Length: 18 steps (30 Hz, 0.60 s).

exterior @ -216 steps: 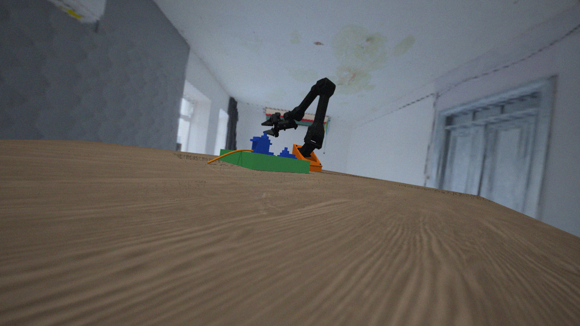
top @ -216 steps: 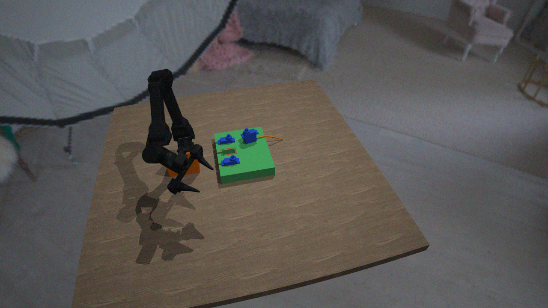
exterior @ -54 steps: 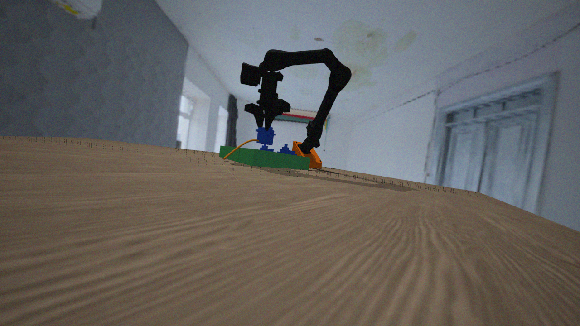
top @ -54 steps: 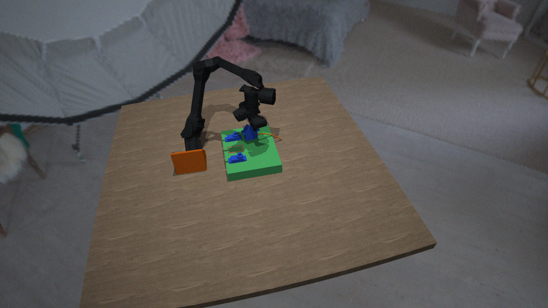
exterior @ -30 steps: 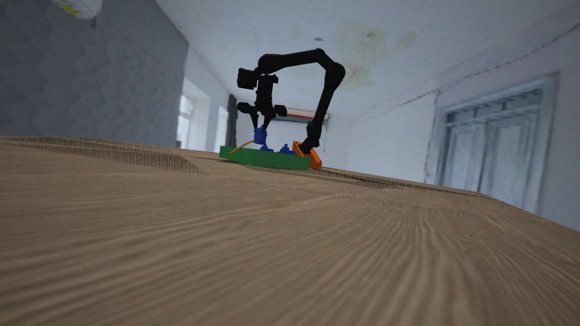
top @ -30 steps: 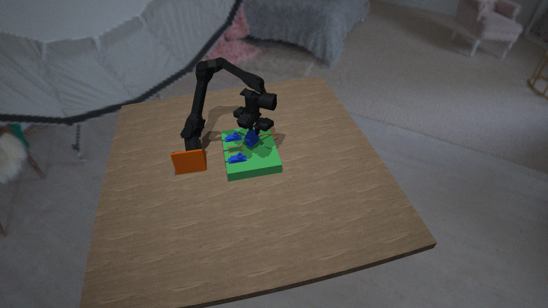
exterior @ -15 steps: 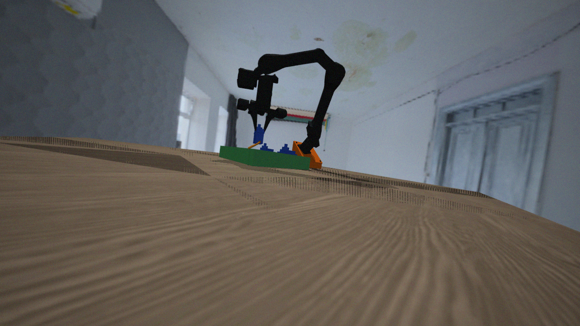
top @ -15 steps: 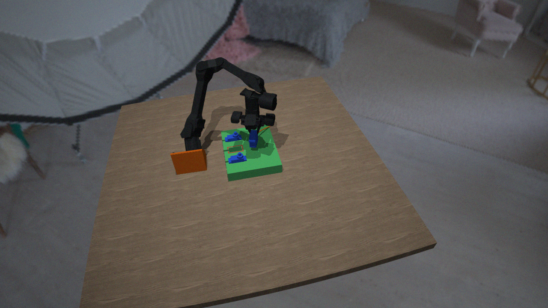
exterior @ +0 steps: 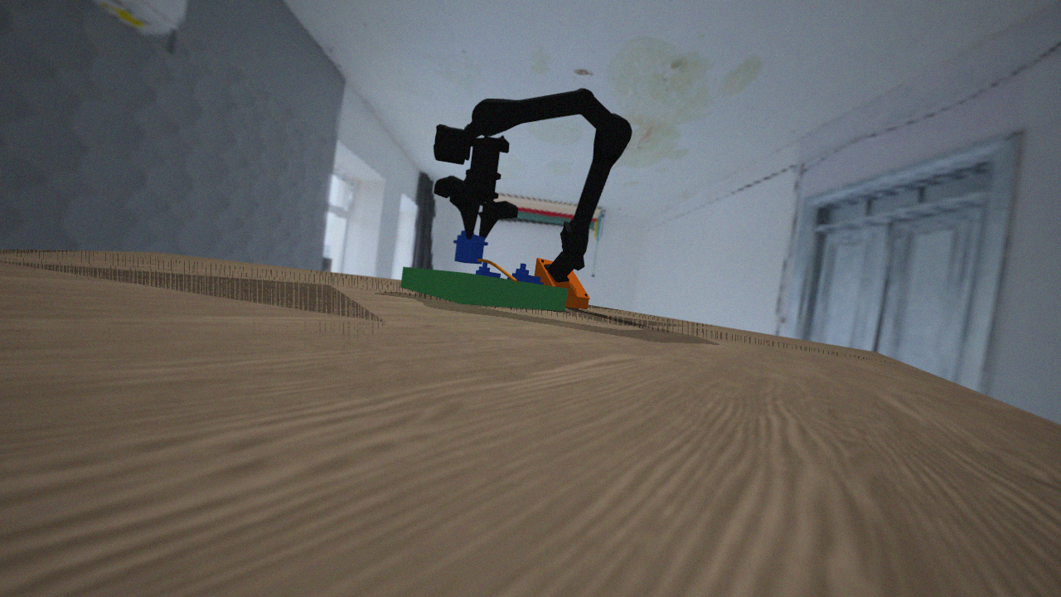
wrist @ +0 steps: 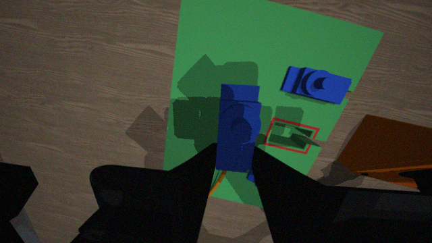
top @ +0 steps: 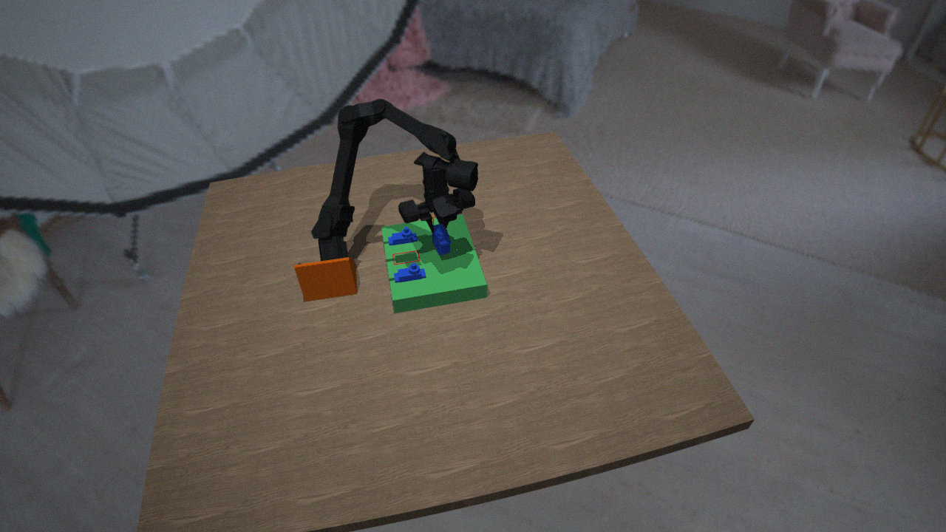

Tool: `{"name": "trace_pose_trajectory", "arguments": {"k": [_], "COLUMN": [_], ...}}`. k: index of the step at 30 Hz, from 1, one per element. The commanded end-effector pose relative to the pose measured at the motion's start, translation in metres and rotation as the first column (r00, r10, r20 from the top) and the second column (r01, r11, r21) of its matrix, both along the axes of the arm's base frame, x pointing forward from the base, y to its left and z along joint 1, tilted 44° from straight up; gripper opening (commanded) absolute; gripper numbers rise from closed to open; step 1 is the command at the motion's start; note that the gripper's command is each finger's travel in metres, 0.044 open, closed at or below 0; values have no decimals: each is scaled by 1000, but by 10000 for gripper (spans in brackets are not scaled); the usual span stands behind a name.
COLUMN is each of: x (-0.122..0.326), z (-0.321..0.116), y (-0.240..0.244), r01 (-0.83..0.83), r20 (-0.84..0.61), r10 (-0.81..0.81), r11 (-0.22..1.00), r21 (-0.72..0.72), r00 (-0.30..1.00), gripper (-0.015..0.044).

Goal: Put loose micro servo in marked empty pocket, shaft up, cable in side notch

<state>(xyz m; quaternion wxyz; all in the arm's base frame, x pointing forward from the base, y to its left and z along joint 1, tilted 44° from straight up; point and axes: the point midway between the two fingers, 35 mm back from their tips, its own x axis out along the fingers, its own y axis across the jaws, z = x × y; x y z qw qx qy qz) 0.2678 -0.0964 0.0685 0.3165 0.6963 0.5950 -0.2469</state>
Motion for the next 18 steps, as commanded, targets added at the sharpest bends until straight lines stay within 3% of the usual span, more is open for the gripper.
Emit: {"name": "trace_pose_trajectory", "arguments": {"k": [1, 18], "x": [1, 1], "z": [1, 1], "y": [-3, -3], "r01": [-87, -442], "r20": [87, 412], "r10": [89, 503], "r11": [996, 864], "r21": [-33, -240], "r00": [992, 760], "gripper": [0, 0]}}
